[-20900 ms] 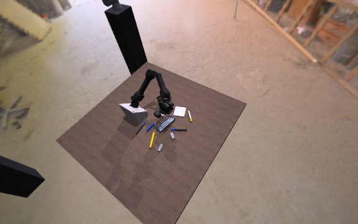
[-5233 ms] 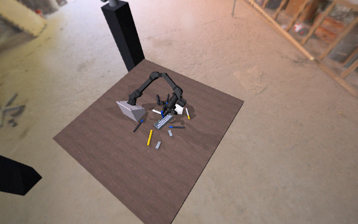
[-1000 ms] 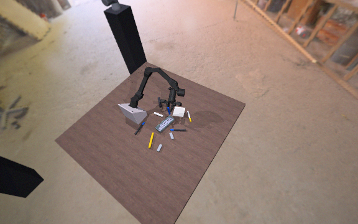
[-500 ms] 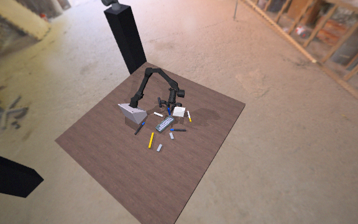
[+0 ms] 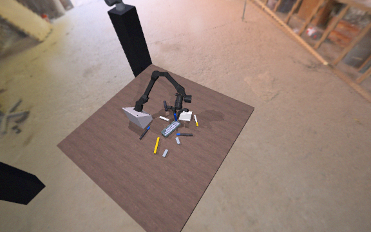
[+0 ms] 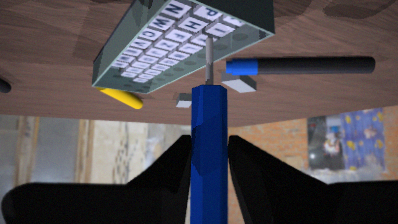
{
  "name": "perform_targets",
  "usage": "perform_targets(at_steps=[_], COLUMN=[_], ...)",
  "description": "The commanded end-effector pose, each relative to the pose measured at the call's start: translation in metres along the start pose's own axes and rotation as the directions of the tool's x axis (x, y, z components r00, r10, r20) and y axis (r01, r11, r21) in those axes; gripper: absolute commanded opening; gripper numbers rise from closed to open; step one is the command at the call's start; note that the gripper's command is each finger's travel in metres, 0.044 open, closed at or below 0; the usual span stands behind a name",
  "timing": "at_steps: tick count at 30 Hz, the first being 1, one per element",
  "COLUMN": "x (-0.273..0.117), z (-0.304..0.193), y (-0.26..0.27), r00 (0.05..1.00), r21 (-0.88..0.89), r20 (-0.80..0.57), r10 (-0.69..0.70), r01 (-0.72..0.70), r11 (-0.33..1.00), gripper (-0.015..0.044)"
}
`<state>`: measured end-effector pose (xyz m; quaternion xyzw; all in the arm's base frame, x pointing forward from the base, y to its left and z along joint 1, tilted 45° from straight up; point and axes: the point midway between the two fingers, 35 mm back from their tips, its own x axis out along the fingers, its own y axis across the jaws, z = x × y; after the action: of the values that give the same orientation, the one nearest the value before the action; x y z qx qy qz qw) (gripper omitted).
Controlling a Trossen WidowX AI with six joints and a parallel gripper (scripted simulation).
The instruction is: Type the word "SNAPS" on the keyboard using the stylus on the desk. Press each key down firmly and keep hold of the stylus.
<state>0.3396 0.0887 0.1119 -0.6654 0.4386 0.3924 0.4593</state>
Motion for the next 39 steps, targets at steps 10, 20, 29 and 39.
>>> perform_targets(at_steps=[10, 20, 29, 39], x=[0.004, 0.007, 0.009, 0.009], z=[0.006, 0.011, 0.014, 0.015], y=[0.000, 0.000, 0.000, 0.000], r00=[1.000, 1.000, 1.000, 1.000], r21=[0.003, 0.003, 0.003, 0.003], r20=[-0.004, -0.004, -0.003, -0.003], r10=[-0.001, -0.001, -0.001, -0.001], r01=[0.001, 0.001, 0.001, 0.001], r11=[1.000, 1.000, 1.000, 1.000], gripper=[0.0081, 0.0081, 0.0081, 0.0081])
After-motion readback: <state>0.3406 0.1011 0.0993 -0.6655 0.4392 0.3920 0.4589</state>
